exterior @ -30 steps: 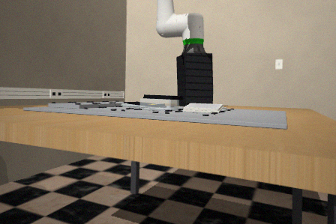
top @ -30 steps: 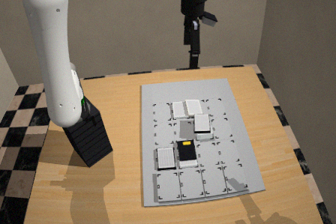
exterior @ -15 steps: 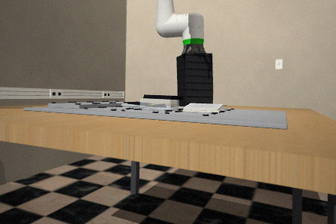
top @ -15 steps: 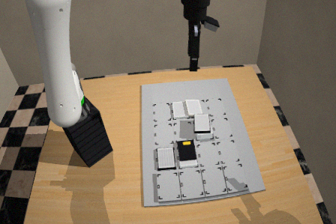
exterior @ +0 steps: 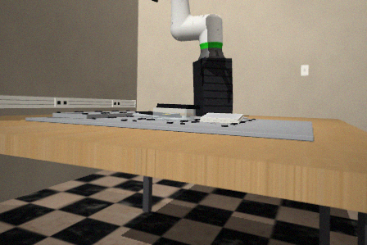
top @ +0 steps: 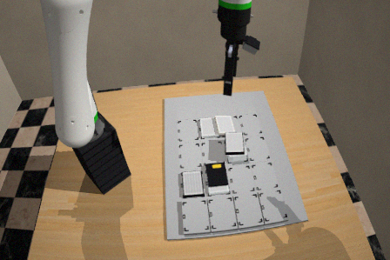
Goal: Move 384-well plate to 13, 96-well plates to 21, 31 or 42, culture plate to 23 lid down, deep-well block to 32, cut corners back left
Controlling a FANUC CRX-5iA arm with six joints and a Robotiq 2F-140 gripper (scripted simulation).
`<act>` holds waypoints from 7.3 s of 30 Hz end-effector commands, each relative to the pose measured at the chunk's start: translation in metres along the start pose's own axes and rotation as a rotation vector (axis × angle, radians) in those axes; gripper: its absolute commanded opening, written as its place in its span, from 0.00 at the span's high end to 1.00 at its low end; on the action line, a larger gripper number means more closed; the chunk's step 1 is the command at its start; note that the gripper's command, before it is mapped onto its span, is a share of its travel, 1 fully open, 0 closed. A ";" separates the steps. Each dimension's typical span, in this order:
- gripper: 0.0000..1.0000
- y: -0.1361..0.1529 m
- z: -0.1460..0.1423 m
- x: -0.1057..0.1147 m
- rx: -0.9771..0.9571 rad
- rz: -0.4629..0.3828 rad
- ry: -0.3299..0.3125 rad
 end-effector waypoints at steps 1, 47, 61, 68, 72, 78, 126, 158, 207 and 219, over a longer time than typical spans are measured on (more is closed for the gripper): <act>0.30 -0.006 -0.003 -0.016 -0.060 0.005 0.003; 0.30 -0.035 -0.012 -0.194 -0.721 0.033 0.010; 0.30 -0.032 -0.010 -0.253 -0.931 0.040 0.007; 0.30 -0.029 -0.008 -0.278 -1.045 0.044 0.003; 0.30 -0.026 -0.006 -0.294 -1.092 0.045 0.002; 0.30 -0.021 -0.004 -0.318 -1.205 0.047 -0.002; 0.00 0.042 0.069 -0.336 -1.252 0.047 -0.004; 0.00 0.114 0.155 -0.339 -1.252 0.047 -0.004; 0.00 0.121 0.164 -0.339 -1.252 0.047 -0.003; 0.00 0.086 0.156 -0.338 -1.252 0.047 -0.004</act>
Point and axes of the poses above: the point where the finger pads meet when closed, its own x axis back along the fingers, its own z axis across the jaws, y = z × x, the point moved 6 cm from there along x, back along the fingers, and after that the axes turned 5 degrees about x, right-handed, at the moved point
